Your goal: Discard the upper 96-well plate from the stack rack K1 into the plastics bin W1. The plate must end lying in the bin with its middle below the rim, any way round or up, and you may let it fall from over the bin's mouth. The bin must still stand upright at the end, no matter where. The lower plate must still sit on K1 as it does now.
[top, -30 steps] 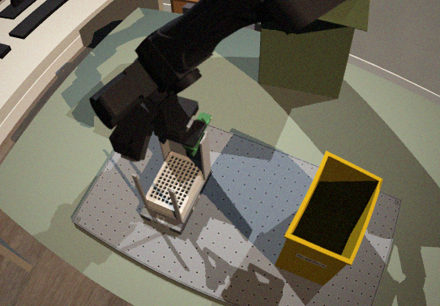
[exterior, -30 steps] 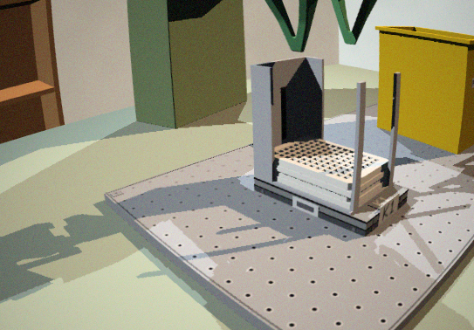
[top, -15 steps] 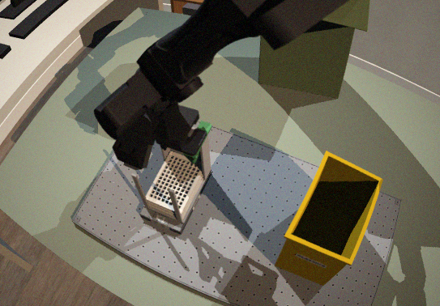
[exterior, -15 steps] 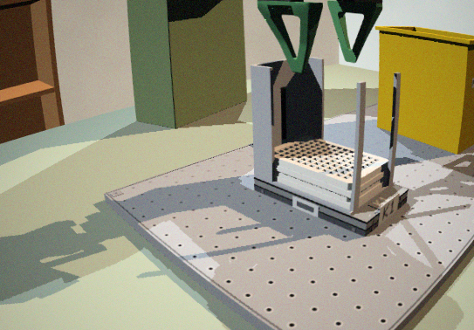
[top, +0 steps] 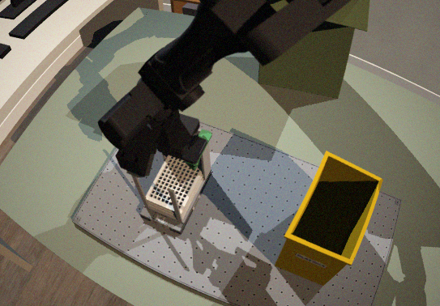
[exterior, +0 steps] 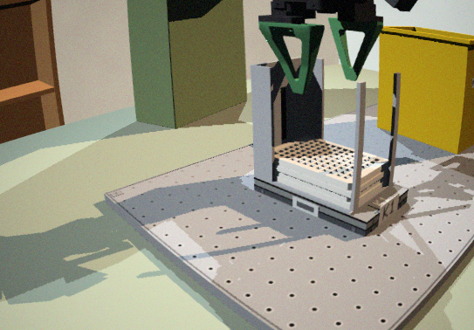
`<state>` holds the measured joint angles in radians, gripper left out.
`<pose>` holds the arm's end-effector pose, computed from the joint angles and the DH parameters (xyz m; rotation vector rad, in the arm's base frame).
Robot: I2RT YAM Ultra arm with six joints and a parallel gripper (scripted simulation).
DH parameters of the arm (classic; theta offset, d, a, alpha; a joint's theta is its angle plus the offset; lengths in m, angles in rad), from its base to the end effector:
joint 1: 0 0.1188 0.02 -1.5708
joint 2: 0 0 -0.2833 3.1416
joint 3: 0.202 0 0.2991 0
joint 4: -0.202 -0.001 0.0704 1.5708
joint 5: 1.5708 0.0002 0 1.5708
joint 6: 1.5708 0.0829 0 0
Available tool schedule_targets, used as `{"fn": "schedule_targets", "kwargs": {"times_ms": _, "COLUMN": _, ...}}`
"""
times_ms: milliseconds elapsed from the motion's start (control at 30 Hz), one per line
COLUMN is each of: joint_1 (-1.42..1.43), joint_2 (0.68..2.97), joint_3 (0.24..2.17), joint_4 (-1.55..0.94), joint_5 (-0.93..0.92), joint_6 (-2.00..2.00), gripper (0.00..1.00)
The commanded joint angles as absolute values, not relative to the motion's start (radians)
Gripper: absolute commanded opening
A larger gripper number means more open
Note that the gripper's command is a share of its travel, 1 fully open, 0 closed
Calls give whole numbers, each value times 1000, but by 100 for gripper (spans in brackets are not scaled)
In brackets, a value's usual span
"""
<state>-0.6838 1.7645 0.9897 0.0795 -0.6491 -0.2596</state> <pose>0.3660 -0.2324 0.1471 0.1180 2.1083 0.1815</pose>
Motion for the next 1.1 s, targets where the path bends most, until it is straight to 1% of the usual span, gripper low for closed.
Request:
{"fn": "schedule_targets", "kwargs": {"times_ms": 0, "joint_1": -685, "joint_2": 1772, "joint_3": 995, "joint_4": 104, "joint_5": -639, "joint_6": -248, "gripper": 100}}
{"fn": "schedule_targets", "kwargs": {"times_ms": 1067, "joint_1": -610, "joint_2": 1922, "joint_3": 1078, "joint_4": 204, "joint_5": -581, "joint_6": -192, "gripper": 100}}
